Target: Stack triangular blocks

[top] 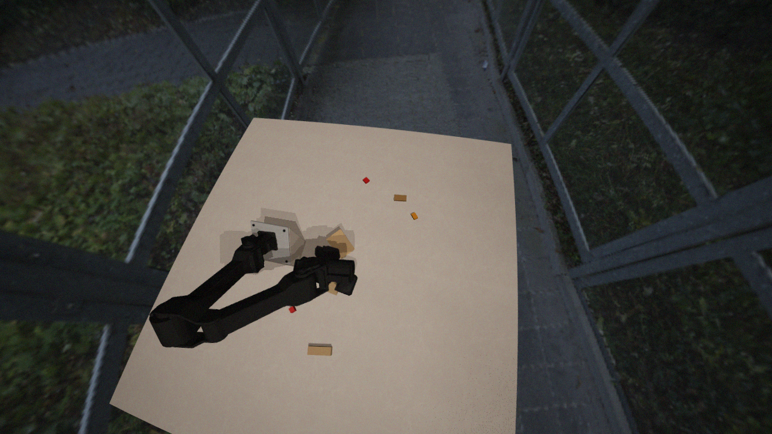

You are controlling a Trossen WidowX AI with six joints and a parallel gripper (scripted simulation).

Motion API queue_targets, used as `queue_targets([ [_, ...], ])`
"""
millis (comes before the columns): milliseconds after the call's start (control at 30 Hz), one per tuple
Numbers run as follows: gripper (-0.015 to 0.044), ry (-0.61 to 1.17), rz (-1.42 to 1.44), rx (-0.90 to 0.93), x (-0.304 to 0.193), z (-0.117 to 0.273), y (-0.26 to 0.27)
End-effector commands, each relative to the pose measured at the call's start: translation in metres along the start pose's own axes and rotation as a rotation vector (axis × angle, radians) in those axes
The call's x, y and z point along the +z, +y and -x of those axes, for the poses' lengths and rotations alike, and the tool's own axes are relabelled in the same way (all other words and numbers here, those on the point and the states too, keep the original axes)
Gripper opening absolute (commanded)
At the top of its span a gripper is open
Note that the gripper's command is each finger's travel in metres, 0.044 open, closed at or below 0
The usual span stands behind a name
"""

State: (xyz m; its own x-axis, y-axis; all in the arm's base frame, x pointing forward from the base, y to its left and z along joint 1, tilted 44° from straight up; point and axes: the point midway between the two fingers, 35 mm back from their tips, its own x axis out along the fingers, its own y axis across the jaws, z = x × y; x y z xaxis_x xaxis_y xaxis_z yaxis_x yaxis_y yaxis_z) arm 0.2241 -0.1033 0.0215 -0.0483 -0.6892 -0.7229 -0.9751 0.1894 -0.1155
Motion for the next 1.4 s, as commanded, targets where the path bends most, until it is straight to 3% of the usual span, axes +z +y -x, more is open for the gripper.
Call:
queue_targets([
  [0, 0.0000, -0.005, -0.101, 0.001, 0.001, 0.000, 0.001],
  [1100, 0.0000, 0.000, -0.143, 0.000, 0.000, -0.027, 0.001],
  [1367, 0.0210, -0.003, -0.152, -0.002, 0.000, -0.026, -0.001],
])
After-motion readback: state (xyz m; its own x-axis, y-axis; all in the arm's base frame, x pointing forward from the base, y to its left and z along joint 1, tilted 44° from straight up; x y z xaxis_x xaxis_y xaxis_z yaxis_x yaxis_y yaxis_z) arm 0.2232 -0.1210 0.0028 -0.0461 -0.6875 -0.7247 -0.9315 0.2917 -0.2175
